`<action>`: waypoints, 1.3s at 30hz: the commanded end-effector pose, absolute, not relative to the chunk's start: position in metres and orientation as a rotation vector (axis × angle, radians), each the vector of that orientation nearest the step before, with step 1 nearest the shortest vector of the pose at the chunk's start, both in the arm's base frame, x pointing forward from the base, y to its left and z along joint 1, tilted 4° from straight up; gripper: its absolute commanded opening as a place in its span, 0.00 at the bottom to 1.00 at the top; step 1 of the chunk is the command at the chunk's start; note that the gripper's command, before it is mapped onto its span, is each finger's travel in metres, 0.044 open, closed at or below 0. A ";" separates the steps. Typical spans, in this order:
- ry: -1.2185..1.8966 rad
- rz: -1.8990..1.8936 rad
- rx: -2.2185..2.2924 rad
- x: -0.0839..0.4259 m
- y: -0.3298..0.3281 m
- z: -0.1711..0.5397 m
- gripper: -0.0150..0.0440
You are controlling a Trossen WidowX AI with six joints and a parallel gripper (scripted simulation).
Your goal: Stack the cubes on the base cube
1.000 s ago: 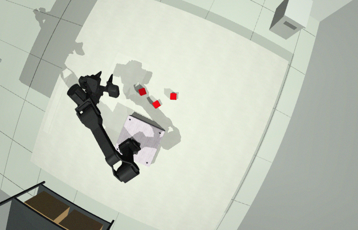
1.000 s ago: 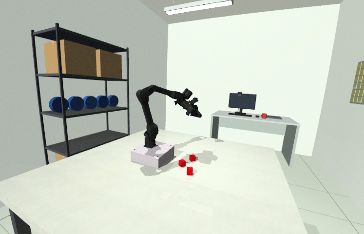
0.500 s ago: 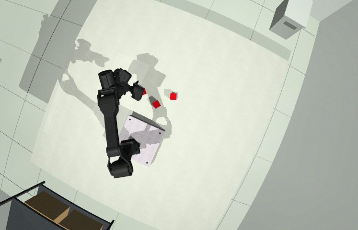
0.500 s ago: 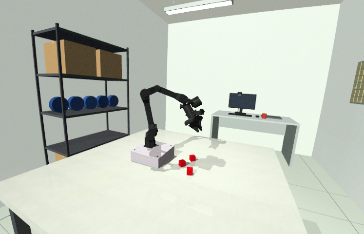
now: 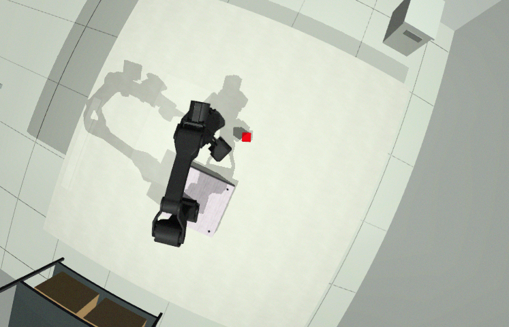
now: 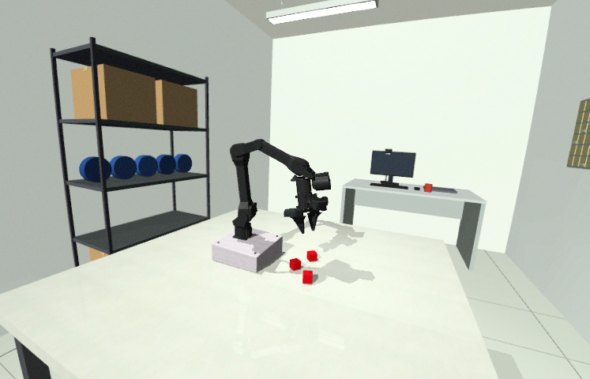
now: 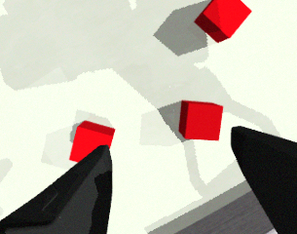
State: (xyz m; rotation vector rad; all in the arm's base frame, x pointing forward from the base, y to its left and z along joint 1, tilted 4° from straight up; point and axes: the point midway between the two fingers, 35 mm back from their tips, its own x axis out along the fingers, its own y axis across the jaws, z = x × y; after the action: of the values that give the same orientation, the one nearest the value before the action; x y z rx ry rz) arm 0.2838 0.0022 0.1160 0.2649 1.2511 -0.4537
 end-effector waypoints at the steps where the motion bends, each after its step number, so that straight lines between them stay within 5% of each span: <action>1: 1.334 -0.512 0.368 0.271 -0.016 0.108 0.70; 39: 1.425 -0.579 0.502 0.260 -0.042 0.010 0.70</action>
State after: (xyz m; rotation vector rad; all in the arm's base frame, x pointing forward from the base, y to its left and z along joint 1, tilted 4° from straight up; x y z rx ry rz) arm 0.2611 -0.0423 0.0166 0.5035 1.4170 -0.5840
